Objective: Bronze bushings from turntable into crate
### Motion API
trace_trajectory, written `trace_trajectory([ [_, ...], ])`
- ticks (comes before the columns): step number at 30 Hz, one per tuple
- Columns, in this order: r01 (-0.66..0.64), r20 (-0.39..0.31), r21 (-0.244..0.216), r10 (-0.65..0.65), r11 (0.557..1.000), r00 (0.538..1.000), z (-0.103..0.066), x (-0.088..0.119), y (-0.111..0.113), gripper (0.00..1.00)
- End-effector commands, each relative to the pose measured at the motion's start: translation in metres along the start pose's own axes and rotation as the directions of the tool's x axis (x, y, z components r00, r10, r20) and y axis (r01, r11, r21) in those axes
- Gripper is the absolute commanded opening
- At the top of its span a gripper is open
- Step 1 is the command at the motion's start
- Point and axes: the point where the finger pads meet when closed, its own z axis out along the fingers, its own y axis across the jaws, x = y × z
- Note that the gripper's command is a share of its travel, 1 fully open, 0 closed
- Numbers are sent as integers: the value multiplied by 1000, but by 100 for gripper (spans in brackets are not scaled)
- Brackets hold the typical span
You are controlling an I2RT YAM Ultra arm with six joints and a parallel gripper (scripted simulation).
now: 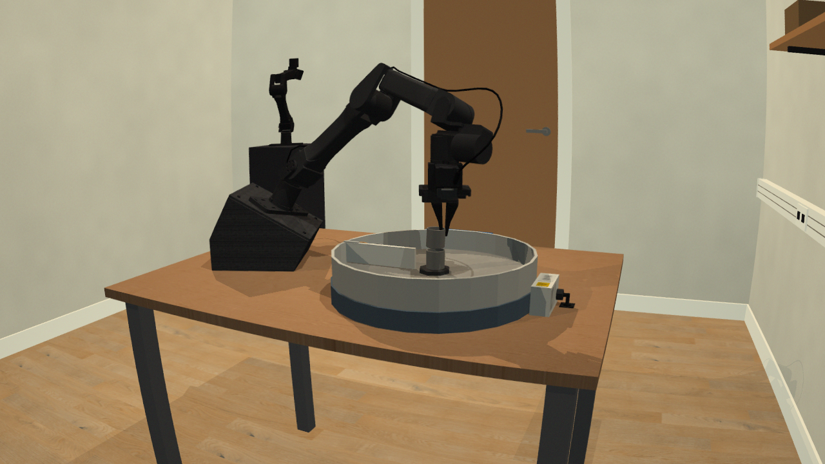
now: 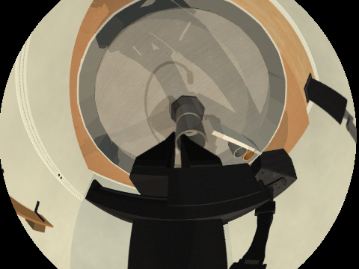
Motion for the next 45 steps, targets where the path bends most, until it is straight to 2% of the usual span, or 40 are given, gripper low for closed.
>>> trace_trajectory([
  [1,16,69,-37,-13,999,998,-26,-11,5,0],
  [5,4,51,-20,-3,1000,999,-17,-8,-2,0],
  [12,0,52,-21,1,1000,999,-15,-8,-2,0],
  [16,5,63,-31,-3,999,998,-18,-10,1,0],
  [45,-2,52,-21,3,1000,999,-15,-8,-2,0],
])
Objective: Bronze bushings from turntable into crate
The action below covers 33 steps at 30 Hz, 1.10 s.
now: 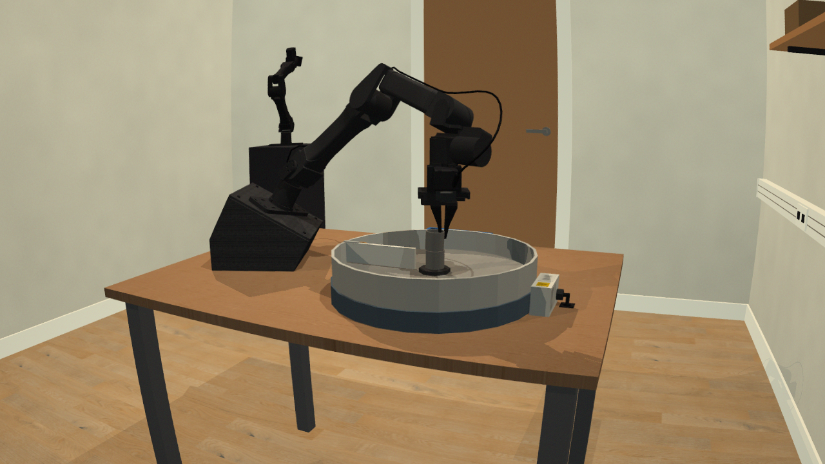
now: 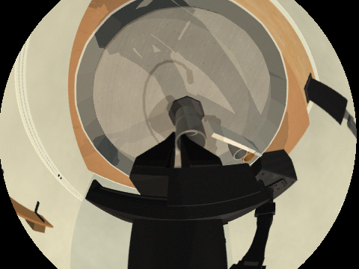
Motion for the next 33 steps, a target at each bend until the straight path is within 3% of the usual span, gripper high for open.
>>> trace_trajectory([
  [1,-1,53,-22,3,1000,999,-20,-7,0,0],
  [33,-3,57,-26,4,1000,998,-23,-6,1,0],
])
